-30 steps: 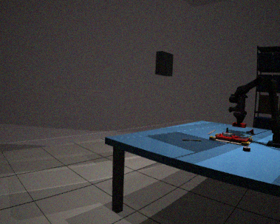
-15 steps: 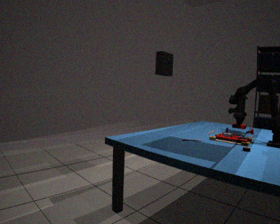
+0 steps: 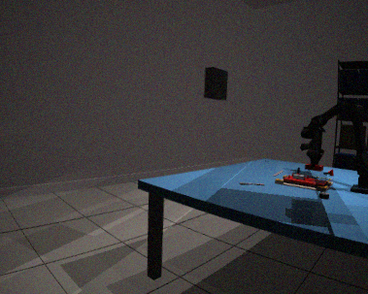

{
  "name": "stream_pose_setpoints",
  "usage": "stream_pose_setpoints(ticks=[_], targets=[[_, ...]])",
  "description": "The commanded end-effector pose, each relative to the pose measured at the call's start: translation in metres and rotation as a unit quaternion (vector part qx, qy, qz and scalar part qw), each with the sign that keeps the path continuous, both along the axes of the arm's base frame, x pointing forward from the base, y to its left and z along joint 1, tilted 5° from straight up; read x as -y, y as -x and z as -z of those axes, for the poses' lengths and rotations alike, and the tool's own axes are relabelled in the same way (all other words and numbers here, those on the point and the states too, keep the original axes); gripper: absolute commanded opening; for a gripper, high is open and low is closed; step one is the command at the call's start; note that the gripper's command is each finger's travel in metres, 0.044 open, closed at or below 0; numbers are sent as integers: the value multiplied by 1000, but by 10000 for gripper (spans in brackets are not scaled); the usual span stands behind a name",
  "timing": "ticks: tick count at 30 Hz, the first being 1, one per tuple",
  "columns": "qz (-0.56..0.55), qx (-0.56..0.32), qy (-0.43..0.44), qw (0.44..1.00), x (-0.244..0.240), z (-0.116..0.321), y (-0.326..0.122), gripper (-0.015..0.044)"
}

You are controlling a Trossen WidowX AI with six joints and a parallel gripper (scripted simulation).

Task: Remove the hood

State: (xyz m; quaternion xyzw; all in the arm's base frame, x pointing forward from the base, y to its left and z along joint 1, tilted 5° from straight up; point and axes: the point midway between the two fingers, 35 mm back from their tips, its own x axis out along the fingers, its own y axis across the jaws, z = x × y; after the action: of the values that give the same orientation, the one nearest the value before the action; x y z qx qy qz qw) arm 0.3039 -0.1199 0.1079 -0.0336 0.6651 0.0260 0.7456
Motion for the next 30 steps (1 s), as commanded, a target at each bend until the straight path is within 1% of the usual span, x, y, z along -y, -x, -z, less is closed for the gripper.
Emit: stream_pose_setpoints(ticks=[1,30], targets=[[-1,0,-1,1000,-1,4,0,0],[-1,0,-1,1000,-1,22,-1,0]])
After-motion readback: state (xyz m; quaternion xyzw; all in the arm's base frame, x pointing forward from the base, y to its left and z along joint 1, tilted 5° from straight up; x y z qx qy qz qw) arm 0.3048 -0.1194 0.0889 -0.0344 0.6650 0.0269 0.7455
